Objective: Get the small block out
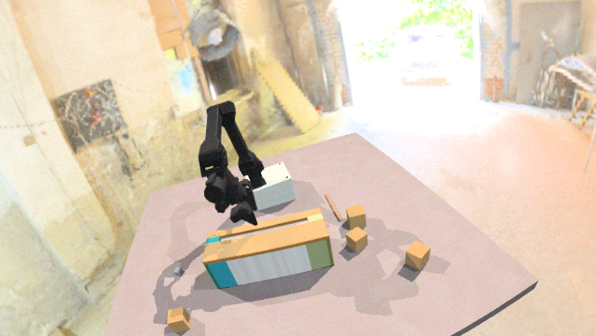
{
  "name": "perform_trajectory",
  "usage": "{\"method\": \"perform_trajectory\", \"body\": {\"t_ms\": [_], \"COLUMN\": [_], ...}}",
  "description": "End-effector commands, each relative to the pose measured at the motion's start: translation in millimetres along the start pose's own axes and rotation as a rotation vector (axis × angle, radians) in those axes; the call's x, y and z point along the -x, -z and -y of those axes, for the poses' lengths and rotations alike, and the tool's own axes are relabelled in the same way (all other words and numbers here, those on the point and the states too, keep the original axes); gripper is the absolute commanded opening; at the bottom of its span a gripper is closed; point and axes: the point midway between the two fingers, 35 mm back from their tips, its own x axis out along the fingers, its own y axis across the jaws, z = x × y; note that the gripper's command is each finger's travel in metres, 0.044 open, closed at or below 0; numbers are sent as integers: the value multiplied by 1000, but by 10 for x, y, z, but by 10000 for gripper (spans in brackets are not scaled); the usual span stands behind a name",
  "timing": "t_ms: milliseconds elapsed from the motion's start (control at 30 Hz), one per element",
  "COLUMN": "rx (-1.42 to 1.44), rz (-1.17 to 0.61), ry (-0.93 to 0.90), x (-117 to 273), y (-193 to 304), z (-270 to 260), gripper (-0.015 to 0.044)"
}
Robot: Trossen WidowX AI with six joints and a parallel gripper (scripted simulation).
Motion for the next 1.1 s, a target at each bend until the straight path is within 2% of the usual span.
{"method": "perform_trajectory", "body": {"t_ms": [0,1067], "rx": [-7,-7], "rz": [-5,-5], "ry": [8,9], "x": [-83,-584], "y": [-16,-151], "z": [8,22], "gripper": [400,400]}}
